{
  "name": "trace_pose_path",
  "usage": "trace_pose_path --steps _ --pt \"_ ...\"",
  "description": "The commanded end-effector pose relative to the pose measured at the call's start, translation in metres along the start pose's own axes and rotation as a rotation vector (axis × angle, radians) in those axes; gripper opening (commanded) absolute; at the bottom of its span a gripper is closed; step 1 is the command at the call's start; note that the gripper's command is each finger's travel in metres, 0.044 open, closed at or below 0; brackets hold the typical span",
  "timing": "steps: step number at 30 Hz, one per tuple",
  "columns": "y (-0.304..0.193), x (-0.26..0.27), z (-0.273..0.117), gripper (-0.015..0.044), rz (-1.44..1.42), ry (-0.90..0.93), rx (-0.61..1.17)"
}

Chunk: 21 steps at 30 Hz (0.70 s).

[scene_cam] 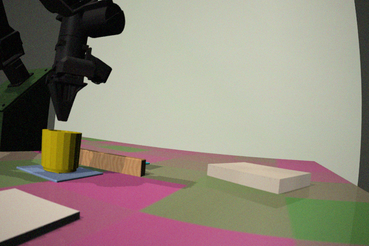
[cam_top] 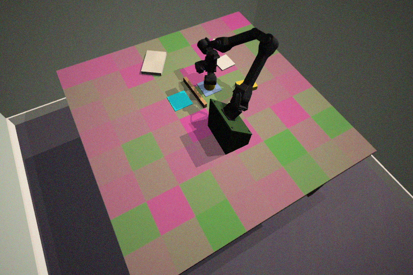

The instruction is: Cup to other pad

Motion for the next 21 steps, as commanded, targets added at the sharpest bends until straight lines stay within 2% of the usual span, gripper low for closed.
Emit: trace_pose_path --steps 1,21 --pt "0.000 0.001 0.010 0.0167 -0.009 0.004 0.012" --pt "-0.002 0.002 0.043 0.0167 -0.009 0.002 0.014"
Point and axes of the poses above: the point midway between the two fingers, 35 mm back from their tips, its own z axis out along the fingers, its own x axis across the jaws, y = z × x, the point moved 10 cm from there along -z, back along the fingers, and after that the axes turned 13 degrees about z, right-handed, at the moved point
